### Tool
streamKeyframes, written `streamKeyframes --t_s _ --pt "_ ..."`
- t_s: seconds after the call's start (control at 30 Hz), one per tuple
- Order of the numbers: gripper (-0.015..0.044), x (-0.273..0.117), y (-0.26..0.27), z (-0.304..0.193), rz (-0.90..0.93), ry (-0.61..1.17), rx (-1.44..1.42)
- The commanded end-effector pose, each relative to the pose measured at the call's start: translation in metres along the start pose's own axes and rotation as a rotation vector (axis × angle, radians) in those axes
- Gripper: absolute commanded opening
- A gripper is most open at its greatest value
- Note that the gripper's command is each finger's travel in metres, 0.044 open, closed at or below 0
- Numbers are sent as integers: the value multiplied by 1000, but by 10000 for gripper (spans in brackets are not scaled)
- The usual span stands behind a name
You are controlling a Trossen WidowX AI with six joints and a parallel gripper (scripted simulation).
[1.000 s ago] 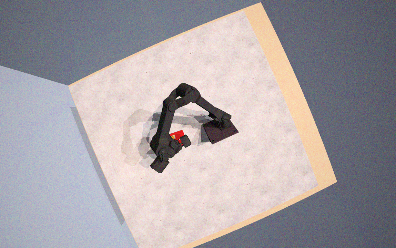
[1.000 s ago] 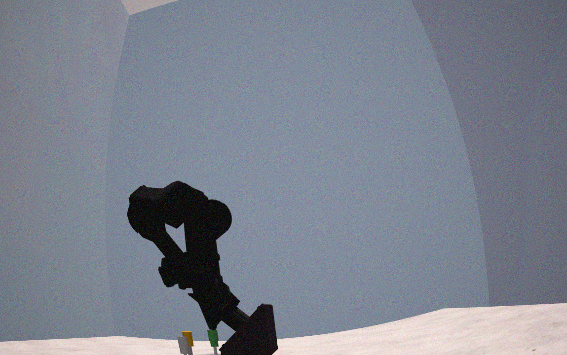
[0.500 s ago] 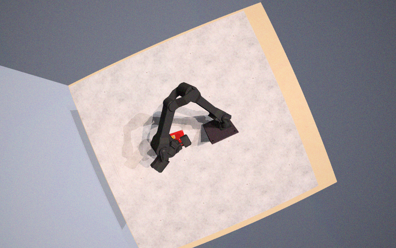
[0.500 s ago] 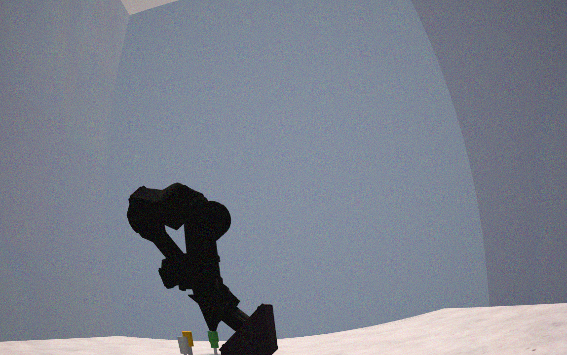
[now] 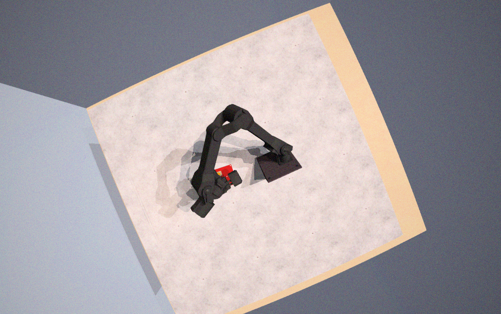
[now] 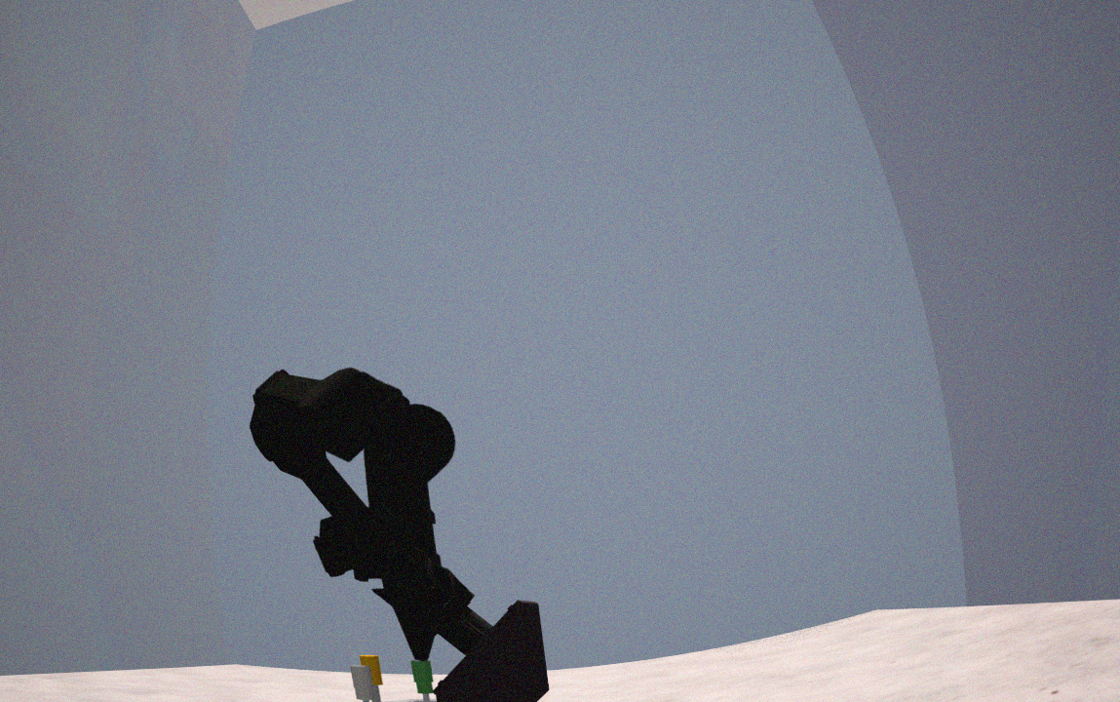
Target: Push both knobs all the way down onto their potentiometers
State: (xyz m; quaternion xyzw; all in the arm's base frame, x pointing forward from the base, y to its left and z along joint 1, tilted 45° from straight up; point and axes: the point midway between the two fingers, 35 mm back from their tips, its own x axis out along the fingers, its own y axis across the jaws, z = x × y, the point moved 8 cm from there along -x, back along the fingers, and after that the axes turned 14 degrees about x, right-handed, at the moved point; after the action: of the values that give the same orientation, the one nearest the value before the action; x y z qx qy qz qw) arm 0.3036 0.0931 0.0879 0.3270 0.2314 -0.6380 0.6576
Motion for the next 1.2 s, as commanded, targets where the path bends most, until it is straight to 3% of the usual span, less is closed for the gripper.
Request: streamKeyframes --t_s 0.0,1.17 --pt "0 17 4 1 -23 -19 19" --pt "0 24 4 1 -22 -19 19"
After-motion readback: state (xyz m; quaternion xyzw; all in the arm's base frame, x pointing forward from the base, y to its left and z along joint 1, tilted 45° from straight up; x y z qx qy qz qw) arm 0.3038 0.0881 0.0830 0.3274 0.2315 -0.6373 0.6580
